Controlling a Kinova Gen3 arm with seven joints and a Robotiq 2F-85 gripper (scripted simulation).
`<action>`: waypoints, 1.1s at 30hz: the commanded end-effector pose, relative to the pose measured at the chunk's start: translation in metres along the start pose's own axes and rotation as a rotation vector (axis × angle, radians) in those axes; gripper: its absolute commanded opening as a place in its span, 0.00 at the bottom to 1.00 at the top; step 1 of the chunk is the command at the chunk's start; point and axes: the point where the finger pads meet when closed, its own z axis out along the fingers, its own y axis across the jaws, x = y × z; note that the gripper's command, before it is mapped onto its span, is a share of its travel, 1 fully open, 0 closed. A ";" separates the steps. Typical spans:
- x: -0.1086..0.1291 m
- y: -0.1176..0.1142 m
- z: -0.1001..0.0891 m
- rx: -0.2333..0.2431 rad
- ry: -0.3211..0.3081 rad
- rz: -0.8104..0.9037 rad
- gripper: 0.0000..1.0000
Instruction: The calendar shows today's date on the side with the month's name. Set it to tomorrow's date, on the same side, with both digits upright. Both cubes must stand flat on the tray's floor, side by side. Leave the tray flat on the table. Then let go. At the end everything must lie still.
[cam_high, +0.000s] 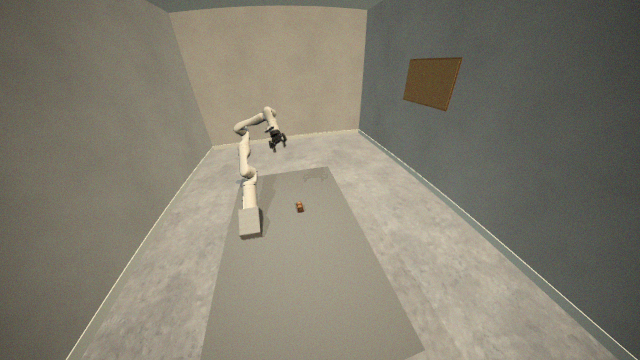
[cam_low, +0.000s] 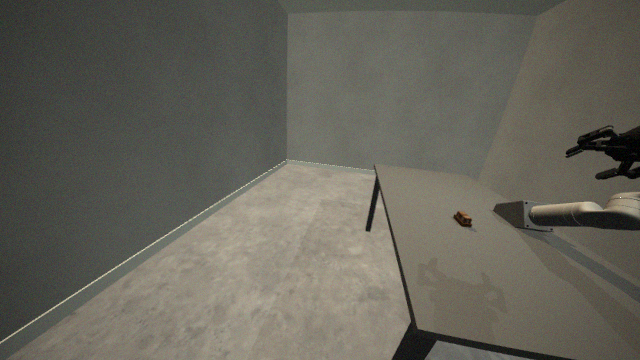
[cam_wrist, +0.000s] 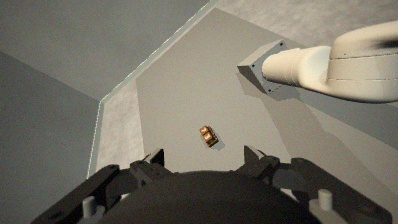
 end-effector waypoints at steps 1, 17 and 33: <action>0.000 -0.004 0.007 -0.020 -0.006 0.014 1.00; -0.003 -0.055 0.116 -0.300 -0.140 0.285 1.00; 0.011 -0.070 0.276 -0.637 -0.252 0.729 1.00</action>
